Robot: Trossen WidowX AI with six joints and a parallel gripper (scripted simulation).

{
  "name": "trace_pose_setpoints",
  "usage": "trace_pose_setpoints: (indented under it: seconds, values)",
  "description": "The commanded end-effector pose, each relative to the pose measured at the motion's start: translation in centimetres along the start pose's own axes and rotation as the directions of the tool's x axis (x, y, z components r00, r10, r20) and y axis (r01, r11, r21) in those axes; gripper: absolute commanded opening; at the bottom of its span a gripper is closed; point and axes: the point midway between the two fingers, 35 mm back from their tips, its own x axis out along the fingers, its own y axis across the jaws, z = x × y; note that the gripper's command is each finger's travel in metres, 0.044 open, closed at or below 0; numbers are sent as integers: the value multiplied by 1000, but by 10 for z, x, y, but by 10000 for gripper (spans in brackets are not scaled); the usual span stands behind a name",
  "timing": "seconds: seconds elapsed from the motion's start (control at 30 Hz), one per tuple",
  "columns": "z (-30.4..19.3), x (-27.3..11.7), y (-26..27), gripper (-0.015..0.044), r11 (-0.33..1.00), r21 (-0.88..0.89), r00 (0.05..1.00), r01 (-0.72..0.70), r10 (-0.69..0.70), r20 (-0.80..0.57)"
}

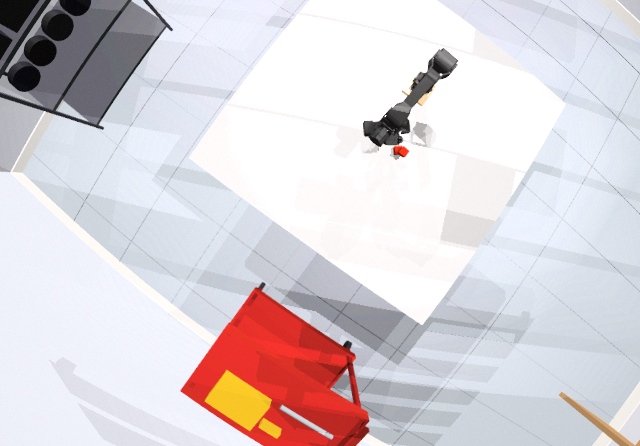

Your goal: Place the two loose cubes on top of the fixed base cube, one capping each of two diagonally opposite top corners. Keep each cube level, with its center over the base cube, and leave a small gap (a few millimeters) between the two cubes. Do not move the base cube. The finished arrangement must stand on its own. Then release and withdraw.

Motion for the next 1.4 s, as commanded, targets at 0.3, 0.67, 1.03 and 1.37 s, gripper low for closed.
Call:
trace_pose_setpoints:
  seconds: [0.3,0.67,1.03,1.37]
  values:
    - [2,-44,-2,105,1000,1,1000,5,-5,8]
    - [-2,-80,2,105,1000,1,1000,5,-5,8]
    - [12,-82,10,105,987,-162,1000,6,-4,9]
    - [38,-78,26,105,895,-446,1000,7,-3,11]
